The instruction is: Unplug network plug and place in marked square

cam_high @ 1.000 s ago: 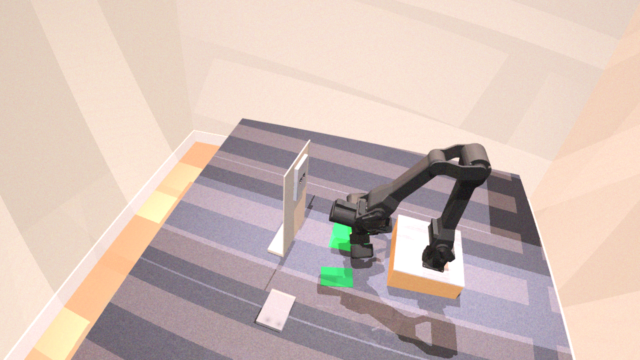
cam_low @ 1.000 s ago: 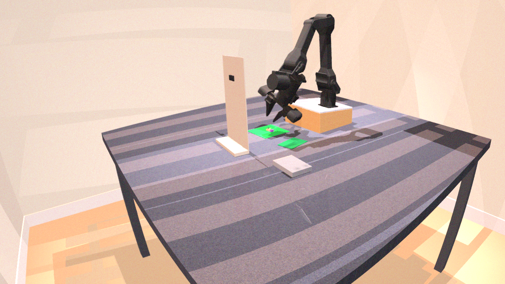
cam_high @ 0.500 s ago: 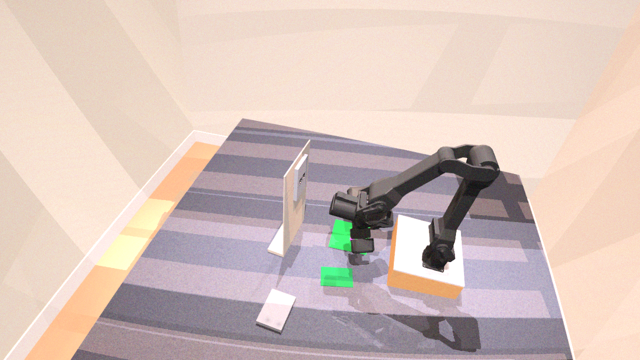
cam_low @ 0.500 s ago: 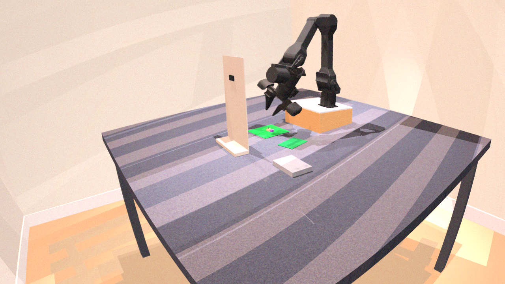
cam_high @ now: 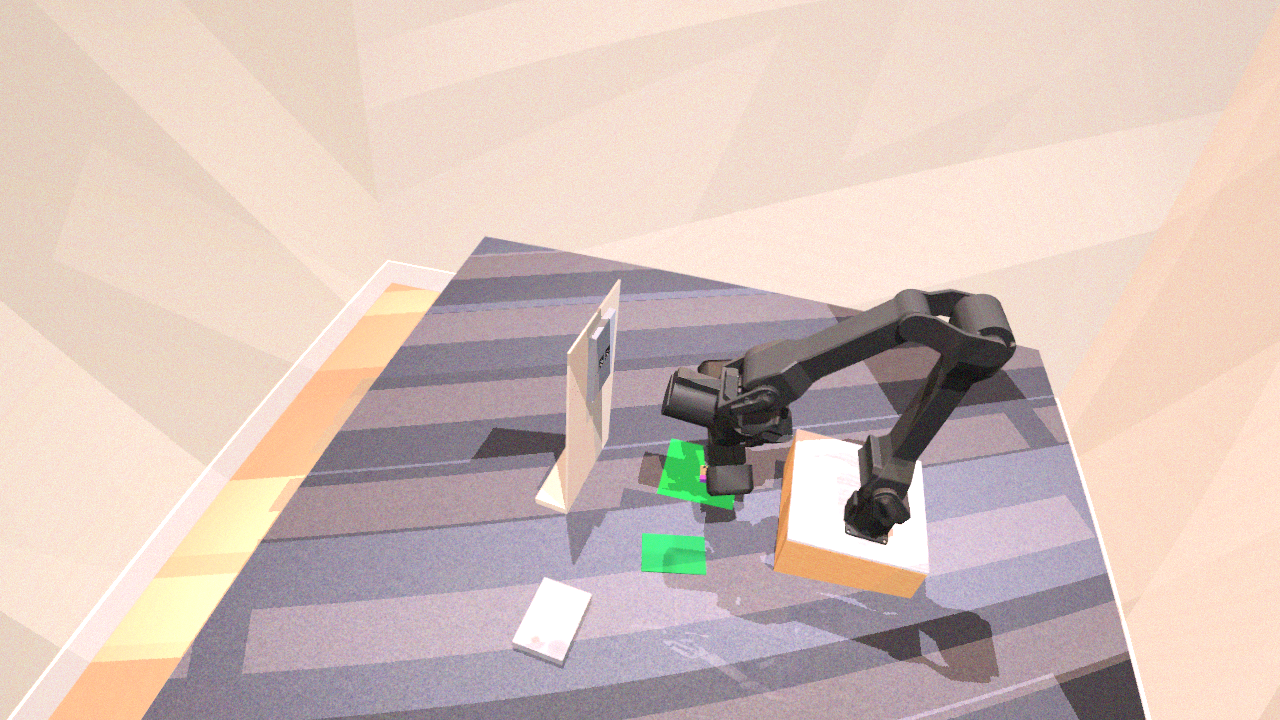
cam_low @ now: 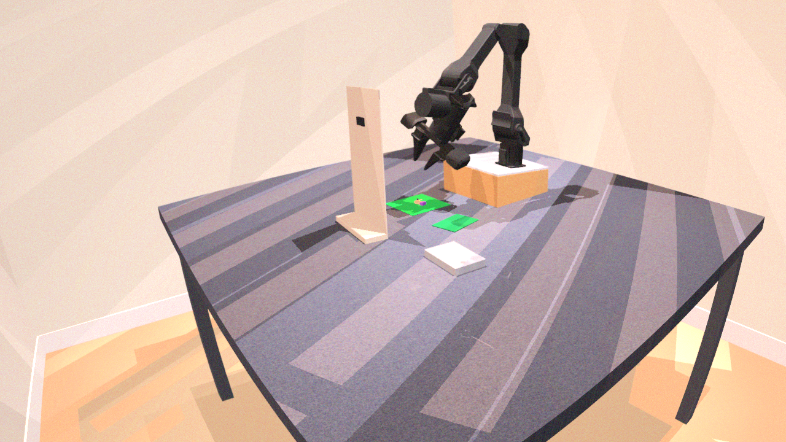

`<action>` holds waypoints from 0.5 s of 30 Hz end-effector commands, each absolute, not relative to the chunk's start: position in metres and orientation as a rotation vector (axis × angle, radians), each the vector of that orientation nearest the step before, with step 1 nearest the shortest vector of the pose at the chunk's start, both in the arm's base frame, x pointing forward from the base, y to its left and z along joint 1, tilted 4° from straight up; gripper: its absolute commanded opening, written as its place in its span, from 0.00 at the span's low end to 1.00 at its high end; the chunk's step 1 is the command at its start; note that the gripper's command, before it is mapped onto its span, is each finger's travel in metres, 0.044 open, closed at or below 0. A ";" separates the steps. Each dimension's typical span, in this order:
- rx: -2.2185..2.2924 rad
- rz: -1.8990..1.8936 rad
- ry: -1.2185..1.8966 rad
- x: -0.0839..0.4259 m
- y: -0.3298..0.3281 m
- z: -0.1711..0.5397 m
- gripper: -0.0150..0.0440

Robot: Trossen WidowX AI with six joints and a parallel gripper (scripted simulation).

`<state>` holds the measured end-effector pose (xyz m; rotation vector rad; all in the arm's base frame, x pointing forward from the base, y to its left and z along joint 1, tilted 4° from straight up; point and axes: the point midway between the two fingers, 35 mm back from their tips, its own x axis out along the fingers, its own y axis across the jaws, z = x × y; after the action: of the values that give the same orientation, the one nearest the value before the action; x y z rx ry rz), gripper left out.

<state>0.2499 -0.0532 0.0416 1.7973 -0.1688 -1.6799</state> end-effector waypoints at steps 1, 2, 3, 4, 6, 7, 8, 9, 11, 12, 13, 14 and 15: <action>1.804 -1.673 -0.180 0.251 -0.054 0.052 0.52; 1.804 -1.673 -0.180 0.251 -0.054 0.054 0.52; 1.804 -1.673 -0.180 0.251 -0.054 0.055 0.52; 1.804 -1.673 -0.180 0.250 -0.054 0.057 0.52; 1.804 -1.673 -0.180 0.250 -0.054 0.061 0.52; 1.804 -1.673 -0.180 0.249 -0.054 0.063 0.52; 1.797 -1.680 -0.169 0.249 -0.053 0.055 0.52; 1.797 -1.680 -0.169 0.249 -0.053 0.057 0.52; 1.798 -1.679 -0.170 0.251 -0.053 0.063 0.52; 1.798 -1.679 -0.170 0.252 -0.053 0.066 0.52; 1.799 -1.678 -0.171 0.253 -0.053 0.070 0.52; 1.799 -1.678 -0.171 0.254 -0.053 0.074 0.52; 1.799 -1.678 -0.172 0.254 -0.053 0.077 0.52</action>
<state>0.2496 -0.0534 0.0646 1.7884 -0.1667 -1.6882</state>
